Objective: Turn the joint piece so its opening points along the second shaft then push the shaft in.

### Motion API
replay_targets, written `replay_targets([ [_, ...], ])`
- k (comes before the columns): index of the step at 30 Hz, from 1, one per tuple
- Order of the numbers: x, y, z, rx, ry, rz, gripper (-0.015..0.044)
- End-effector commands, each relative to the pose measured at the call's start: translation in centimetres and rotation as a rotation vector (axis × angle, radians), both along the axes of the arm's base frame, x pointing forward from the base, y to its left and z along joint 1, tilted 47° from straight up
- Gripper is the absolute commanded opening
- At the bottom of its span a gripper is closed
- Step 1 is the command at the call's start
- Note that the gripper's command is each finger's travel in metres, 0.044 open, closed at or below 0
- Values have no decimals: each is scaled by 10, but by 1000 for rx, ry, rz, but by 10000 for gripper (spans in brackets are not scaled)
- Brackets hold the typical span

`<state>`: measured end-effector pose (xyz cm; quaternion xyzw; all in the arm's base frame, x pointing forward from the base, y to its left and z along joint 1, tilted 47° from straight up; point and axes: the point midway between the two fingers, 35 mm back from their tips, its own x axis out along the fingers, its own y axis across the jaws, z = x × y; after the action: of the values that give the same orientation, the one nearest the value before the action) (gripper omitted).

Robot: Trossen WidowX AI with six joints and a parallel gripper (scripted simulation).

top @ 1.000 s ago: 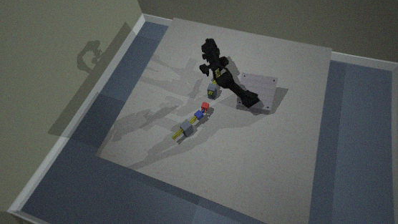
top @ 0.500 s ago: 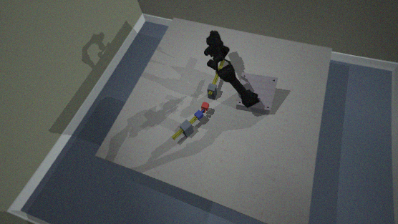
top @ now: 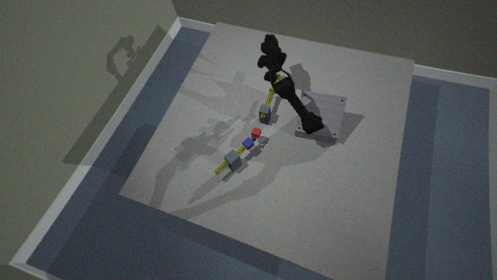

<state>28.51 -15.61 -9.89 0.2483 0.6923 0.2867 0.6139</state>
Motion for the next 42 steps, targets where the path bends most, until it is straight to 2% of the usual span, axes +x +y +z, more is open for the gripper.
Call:
replay_targets([
  [1,-1,2,-4,-13,64,-58,440],
  [42,-7,45,-50,-205,1065,-1047,440],
])
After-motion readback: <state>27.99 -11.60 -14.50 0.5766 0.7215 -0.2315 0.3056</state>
